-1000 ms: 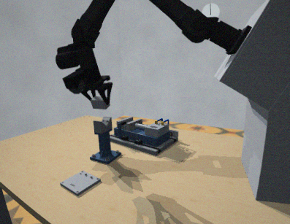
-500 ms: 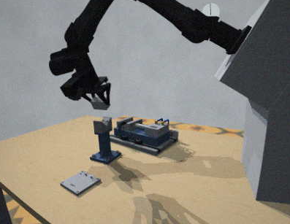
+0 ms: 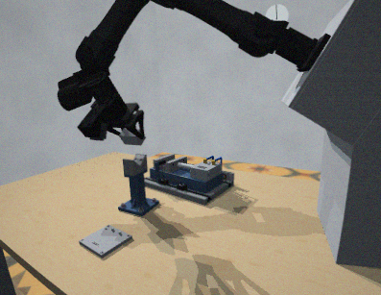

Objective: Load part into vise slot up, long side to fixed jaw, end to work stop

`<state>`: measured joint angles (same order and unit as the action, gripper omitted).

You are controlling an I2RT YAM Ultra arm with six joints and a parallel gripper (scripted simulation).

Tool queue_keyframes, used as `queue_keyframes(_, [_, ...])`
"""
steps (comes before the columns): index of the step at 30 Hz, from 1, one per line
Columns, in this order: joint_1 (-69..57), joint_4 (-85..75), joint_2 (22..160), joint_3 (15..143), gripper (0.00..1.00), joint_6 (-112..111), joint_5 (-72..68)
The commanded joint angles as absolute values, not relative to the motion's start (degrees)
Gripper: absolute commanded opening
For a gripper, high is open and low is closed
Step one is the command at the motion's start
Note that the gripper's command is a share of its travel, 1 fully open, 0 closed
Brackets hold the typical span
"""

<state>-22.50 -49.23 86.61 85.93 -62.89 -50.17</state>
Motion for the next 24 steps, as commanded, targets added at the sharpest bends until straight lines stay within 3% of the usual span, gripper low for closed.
queue_keyframes(1, [-23.8, -52.8, 87.5, 89.1, 0.00, -60.0, -54.2])
queue_keyframes(24, [-25.0, -59.6, 91.5, 93.5, 0.00, -54.0, -58.7])
